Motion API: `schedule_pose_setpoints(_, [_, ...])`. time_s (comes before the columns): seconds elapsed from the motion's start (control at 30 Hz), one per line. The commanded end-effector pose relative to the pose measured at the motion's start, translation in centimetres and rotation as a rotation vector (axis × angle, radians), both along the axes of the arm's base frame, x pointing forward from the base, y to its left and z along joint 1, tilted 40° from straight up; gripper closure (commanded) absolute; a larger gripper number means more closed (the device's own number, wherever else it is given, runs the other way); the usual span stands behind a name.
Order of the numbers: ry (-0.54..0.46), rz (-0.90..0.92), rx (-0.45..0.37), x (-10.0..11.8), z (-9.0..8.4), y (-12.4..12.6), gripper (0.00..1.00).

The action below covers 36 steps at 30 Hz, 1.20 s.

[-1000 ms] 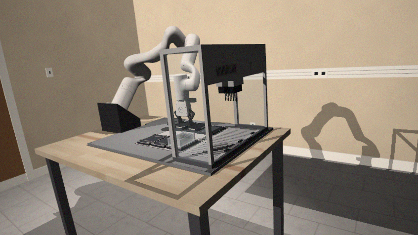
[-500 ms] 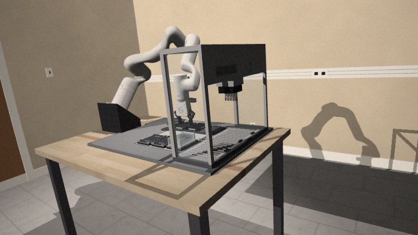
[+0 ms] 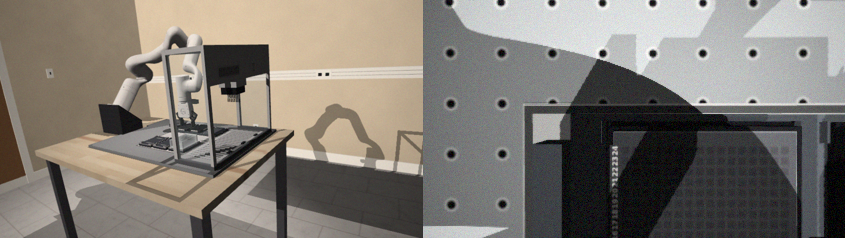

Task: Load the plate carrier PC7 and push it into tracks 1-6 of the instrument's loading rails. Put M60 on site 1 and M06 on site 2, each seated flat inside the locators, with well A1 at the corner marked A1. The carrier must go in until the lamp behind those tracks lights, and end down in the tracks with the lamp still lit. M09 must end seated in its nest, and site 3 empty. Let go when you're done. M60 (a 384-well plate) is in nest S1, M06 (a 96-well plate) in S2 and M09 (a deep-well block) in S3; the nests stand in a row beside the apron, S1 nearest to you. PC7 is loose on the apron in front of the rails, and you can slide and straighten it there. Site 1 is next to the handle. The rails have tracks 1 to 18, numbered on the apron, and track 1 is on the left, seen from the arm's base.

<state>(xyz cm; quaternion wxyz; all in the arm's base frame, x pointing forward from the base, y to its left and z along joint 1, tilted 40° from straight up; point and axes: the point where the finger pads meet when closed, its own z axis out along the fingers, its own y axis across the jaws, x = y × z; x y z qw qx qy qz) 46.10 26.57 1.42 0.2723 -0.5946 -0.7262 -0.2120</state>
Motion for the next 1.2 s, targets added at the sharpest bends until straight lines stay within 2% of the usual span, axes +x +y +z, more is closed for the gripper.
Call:
schedule_pose_setpoints(0.0, [-0.001, -0.001, 0.0, 0.1, 0.1, 0.0, 0.0])
schedule_pose_setpoints(1.17, [-0.002, -0.001, 0.0, 0.8, 3.9, -3.2, 0.0])
